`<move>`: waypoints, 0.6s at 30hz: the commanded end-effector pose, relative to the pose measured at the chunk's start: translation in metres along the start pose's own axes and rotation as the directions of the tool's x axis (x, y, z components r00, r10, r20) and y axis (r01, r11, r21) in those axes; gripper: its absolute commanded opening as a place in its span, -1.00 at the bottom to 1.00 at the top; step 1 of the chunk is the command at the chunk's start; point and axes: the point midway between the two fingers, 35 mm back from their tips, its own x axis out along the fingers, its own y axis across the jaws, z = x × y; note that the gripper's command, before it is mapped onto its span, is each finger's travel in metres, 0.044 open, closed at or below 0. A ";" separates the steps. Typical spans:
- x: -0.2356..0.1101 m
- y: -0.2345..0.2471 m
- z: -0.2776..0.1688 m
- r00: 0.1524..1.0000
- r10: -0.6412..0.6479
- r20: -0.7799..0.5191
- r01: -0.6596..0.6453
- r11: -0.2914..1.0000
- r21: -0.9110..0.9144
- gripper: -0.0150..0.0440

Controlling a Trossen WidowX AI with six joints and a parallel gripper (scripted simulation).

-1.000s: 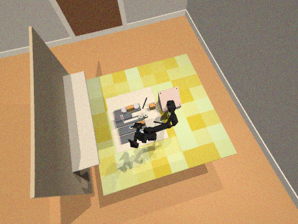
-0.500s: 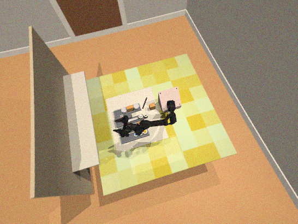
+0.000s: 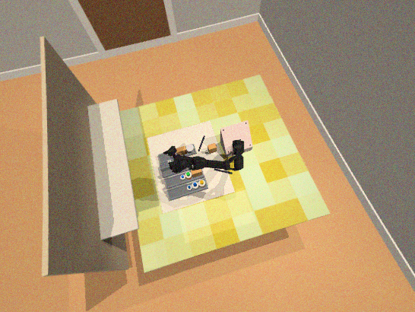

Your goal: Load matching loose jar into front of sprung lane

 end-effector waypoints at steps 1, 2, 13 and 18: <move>0.000 0.028 -0.075 0.950 0.227 -0.217 -0.220 0.974 0.054 1.00; -0.003 0.034 -0.088 0.929 0.271 -0.252 -0.260 0.962 0.077 1.00; -0.083 0.102 -0.191 0.514 0.760 -0.399 -0.542 0.648 0.535 1.00; -0.114 0.118 -0.200 0.367 0.871 -0.327 -0.530 0.485 0.696 1.00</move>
